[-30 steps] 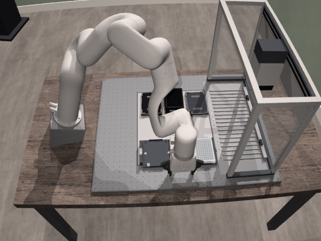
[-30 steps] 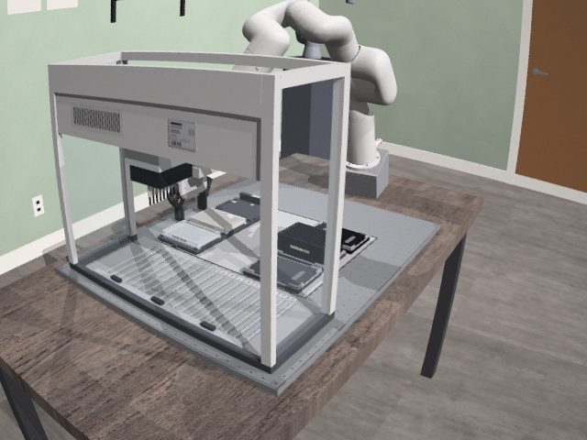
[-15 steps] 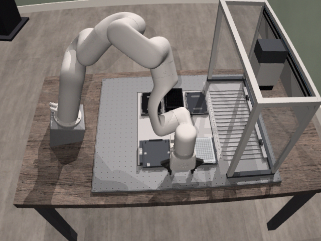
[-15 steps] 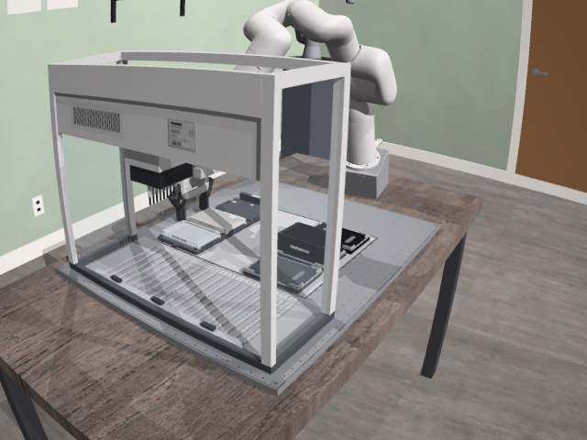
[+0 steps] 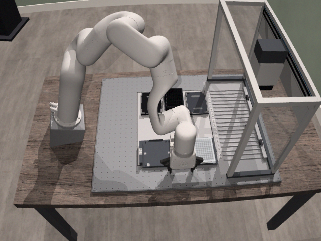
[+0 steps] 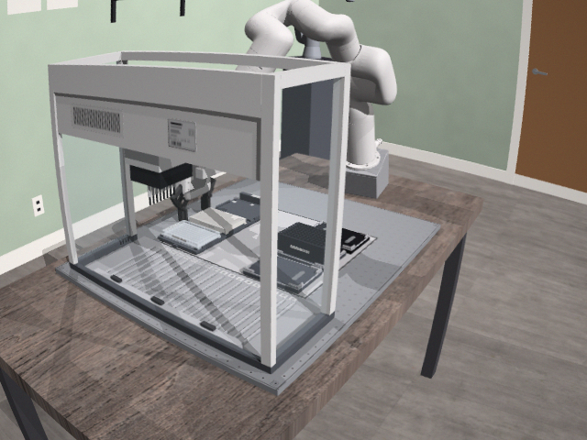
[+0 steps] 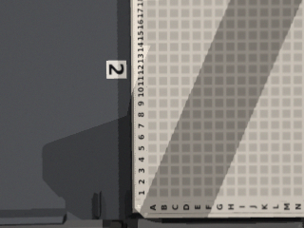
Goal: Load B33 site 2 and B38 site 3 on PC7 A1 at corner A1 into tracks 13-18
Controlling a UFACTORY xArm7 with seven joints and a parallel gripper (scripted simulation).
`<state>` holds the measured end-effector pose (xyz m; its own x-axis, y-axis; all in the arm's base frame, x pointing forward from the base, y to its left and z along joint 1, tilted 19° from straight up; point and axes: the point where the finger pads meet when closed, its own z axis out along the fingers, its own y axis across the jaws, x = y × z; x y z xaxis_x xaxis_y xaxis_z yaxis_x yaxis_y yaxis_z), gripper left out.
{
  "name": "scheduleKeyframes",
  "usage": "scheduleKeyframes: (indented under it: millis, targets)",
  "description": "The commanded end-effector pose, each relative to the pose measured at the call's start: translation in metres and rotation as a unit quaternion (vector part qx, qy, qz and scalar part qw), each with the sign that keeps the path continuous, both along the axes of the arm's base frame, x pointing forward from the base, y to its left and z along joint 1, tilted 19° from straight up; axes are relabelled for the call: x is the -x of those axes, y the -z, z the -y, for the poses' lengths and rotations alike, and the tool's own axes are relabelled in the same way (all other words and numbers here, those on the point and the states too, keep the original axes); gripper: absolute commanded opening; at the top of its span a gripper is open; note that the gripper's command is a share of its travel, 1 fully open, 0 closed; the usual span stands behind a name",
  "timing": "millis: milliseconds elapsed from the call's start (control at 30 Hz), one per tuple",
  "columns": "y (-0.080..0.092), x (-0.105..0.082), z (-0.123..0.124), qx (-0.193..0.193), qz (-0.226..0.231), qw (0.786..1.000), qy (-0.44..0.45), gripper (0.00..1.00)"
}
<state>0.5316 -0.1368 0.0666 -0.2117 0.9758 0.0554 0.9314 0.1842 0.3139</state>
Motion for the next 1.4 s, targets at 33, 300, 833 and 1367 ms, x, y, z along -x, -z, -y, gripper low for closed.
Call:
scheduleKeyframes:
  millis: [33,300,833,1367]
  targets:
    - [-0.002,-0.001,-0.001,0.001,0.002,1.000,0.001,1.00]
    - [-0.003,0.000,-0.005,0.001,0.002,1.000,0.001,1.00]
    - [-0.003,0.001,-0.012,0.001,0.002,1.000,0.001,1.00]
    - [-0.003,0.003,-0.018,0.000,0.002,1.000,0.001,1.00]
